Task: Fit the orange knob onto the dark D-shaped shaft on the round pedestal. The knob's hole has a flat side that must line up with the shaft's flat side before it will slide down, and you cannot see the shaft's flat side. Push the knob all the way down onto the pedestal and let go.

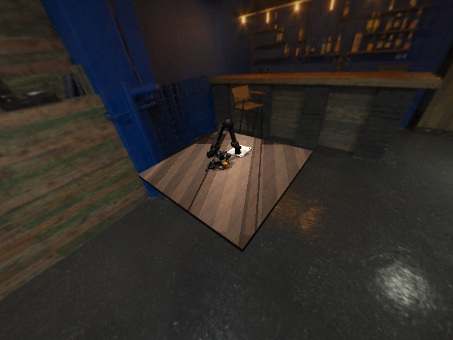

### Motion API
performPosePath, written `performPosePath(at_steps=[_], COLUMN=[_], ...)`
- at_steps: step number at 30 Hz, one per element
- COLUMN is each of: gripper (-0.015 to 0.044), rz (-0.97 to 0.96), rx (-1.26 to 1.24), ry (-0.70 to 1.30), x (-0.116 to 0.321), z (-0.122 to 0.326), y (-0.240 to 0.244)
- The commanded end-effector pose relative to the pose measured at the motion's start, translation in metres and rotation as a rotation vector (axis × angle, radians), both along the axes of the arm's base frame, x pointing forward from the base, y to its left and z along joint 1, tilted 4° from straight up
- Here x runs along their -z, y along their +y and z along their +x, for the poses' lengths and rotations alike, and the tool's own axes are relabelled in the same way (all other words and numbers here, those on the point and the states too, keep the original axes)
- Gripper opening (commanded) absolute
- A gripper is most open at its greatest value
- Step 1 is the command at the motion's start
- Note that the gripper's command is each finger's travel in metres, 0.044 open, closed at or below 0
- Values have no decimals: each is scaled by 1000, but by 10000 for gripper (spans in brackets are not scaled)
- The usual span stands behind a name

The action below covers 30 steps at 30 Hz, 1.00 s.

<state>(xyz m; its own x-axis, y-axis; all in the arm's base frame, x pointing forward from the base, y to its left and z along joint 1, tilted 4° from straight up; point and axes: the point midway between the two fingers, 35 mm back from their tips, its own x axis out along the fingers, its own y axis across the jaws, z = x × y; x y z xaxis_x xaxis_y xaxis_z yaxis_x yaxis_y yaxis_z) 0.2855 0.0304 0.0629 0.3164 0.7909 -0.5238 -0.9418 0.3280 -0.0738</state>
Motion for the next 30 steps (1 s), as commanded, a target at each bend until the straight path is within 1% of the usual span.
performPosePath(at_steps=[1, 6, 13, 21, 22, 25, 26, 30], gripper=[260, 260, 440, 440, 440, 440, 440, 440], rz=[0, 0, 0, 0, 0, 0, 0, 0], rx=[1, 1, 1, 1, 1, 0, 0, 0], ry=[0, 0, 0, 0, 0, -1, -1, -1], x=[0, 0, 0, -3, -13, -67, -77, -80], z=[0, 0, 0, 1, 1, -2, -4, -5], y=[0, 0, 0, 0, 0, 2, 3, 4])
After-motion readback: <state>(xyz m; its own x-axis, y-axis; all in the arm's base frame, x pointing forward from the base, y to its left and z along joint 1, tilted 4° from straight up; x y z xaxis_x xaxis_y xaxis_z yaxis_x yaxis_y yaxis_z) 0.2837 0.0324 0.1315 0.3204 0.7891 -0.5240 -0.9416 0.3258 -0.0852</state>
